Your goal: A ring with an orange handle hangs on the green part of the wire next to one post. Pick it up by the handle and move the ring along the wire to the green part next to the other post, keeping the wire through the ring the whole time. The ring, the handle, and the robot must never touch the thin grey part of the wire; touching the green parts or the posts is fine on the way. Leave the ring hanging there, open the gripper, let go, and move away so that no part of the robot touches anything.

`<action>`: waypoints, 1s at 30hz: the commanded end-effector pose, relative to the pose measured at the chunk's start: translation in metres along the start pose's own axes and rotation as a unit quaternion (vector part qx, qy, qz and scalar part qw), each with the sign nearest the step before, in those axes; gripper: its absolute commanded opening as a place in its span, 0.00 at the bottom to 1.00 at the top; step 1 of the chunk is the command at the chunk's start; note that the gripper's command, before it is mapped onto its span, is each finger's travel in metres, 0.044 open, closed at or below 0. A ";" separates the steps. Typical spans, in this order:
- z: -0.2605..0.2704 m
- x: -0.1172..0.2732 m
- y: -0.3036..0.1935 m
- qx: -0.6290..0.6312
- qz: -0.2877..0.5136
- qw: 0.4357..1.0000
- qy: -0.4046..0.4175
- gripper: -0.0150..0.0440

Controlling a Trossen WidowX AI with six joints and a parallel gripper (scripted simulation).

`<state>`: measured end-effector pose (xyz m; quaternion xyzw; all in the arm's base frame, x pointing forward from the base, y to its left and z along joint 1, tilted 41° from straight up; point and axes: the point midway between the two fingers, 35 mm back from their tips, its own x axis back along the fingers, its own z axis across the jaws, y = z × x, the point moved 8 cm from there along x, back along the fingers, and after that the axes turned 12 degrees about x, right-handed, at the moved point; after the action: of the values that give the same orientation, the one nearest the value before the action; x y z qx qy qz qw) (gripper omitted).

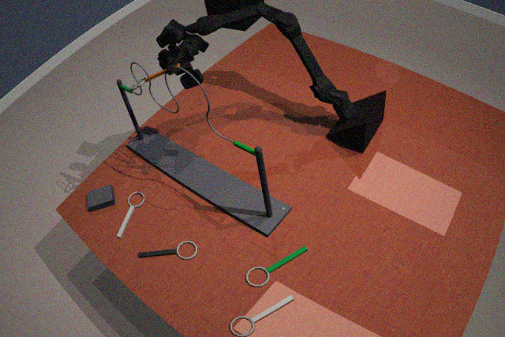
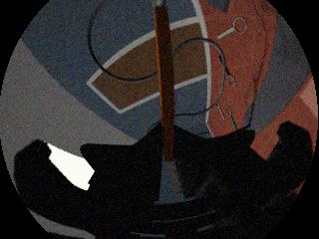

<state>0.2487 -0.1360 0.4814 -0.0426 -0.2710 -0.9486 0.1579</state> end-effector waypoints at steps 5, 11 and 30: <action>0.013 0.001 0.003 -0.022 0.000 1.000 0.017 0.00; 0.018 0.002 0.005 -0.026 0.000 0.999 0.019 0.00; 0.021 0.003 0.007 0.050 0.008 0.998 -0.028 0.00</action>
<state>0.2490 -0.1321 0.5014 -0.0590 -0.3011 -0.9380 0.1612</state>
